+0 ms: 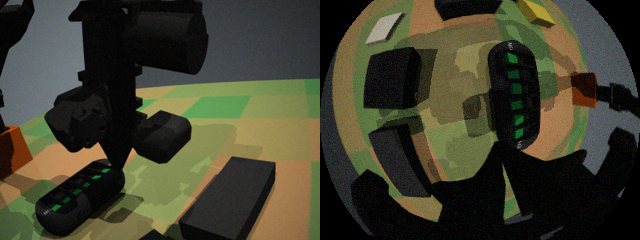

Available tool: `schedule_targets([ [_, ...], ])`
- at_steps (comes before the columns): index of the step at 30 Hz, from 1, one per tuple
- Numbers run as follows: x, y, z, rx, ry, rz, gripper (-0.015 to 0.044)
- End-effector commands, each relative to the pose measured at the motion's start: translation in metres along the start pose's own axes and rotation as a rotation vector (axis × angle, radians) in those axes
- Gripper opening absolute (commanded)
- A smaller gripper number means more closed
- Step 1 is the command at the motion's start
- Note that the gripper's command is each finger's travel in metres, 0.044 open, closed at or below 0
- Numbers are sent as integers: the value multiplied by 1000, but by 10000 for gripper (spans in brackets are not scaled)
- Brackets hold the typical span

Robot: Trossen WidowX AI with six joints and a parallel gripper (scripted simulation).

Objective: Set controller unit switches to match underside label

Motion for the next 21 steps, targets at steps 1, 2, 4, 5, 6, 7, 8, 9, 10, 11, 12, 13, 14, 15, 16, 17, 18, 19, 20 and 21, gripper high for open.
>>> schedule_targets([
  [1,-1,3,-6,-1,7,-9,0],
  [2,-1,4,-8,-1,7,-9,0],
  [4,-1,5,-11,-2,9,-10,0],
  [5,0,6,-12,-2,9,-11,0],
  [6,0,6,-14,-3,10,-12,0],
  [7,0,7,-15,-3,11,-12,0],
  [8,0,7,-17,-3,12,-13,0],
  [9,0,8,-19,-4,12,-13,0],
  [10,0,8,-20,-4,13,-14,0],
  [11,0,9,-22,-4,14,-15,0],
  [12,0,10,-23,-5,14,-15,0],
  [13,0,10,-25,-5,15,-16,0],
  [14,0,11,-26,-5,16,-16,0],
  [15,0,11,-28,-6,16,-17,0],
  [16,0,12,-29,-6,17,-18,0],
  [17,0,12,-31,-6,18,-18,0],
  [18,0,13,-33,-7,19,-19,0],
  [19,0,13,-34,-7,19,-19,0],
  [20,0,14,-36,-7,20,-20,0],
  [21,0,14,-37,-8,21,-21,0],
])
Point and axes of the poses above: the point midway between the two fingers, 35 mm back from their tips, its own z axis back along the fingers, its own y axis across the jaws, x = y × z, the point moved 4 cm from there along z, back along the fingers, and after that the axes turned 4 degrees about z, right-handed, at the moved point
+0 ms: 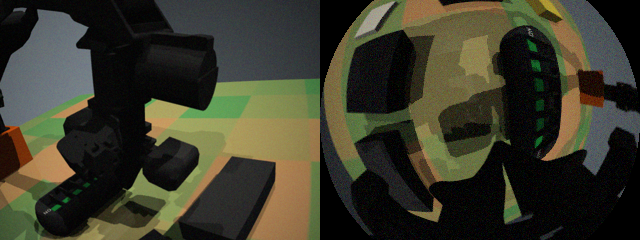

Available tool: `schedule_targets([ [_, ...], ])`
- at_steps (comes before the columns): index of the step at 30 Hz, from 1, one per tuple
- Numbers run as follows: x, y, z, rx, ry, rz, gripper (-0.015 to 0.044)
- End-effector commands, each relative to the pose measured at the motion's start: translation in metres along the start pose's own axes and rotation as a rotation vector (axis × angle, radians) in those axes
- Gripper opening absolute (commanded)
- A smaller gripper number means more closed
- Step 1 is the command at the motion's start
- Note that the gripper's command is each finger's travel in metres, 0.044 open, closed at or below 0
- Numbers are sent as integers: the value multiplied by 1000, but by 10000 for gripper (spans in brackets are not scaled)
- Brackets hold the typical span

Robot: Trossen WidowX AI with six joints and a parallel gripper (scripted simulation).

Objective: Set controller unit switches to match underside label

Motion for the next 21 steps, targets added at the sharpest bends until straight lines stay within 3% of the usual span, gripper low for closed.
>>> schedule_targets([
  [1,0,2,-9,-8,7,-9,0],
  [21,0,0,-17,-10,10,-12,0],
])
Point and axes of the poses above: the point midway between the two fingers, 35 mm back from their tips, its own z axis back along the fingers, its own y axis across the jaws, x = y × z, the point moved 4 cm from there along z, back along the fingers, and after that the axes turned 4 degrees about z, right-handed, at the moved point
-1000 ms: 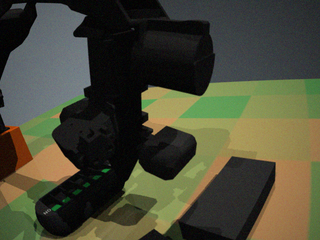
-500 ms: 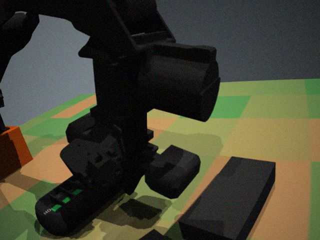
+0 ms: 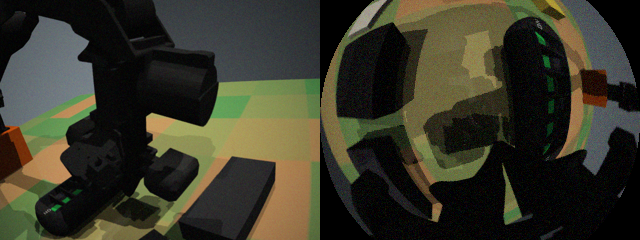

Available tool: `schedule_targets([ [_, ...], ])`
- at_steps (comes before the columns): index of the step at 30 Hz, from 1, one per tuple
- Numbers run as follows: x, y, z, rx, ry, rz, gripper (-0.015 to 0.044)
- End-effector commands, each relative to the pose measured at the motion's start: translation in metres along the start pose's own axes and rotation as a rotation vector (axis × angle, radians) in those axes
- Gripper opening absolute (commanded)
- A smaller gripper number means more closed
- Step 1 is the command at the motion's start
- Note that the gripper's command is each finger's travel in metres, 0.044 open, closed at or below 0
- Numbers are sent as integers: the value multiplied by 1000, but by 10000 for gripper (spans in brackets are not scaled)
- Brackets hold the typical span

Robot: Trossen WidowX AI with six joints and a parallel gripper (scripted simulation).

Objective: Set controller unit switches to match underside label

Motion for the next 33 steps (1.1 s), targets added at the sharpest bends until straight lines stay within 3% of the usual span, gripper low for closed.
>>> schedule_targets([
  [1,-1,-2,-3,-7,4,-6,0],
  [33,-1,-16,-7,-8,4,-6,0],
])
Point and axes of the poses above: the point midway between the two fingers, 35 mm back from their tips, its own z axis back along the fingers, its own y axis across the jaws, x = y × z, the point moved 4 cm from there along z, back along the fingers, and after that the axes turned 4 degrees about z, right-handed, at the moved point
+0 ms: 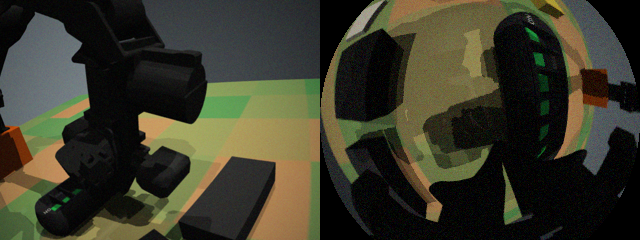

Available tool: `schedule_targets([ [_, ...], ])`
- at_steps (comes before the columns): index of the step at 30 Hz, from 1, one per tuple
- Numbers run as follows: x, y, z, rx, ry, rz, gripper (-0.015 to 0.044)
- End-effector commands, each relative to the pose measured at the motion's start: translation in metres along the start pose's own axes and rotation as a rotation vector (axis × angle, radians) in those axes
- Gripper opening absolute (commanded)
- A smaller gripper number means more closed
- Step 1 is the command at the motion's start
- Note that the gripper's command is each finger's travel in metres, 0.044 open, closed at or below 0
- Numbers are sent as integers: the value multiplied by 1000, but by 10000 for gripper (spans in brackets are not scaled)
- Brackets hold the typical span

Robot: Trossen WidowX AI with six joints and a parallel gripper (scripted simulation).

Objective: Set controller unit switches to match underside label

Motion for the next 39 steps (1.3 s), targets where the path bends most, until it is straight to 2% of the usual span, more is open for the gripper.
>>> schedule_targets([
  [1,0,-6,-4,-15,2,-7,0],
  [10,-1,-16,-8,-16,2,-7,0],
  [19,0,-4,50,-3,3,0,0],
  [39,39,-23,54,162,26,33,0],
])
Point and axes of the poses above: the point midway between the two fingers, 35 mm back from their tips, its own z axis back along the fingers, its own y axis across the jaws, x = y × z, the point moved 4 cm from there along z, back along the fingers, and after that the axes turned 4 degrees about z, right-handed, at the moved point
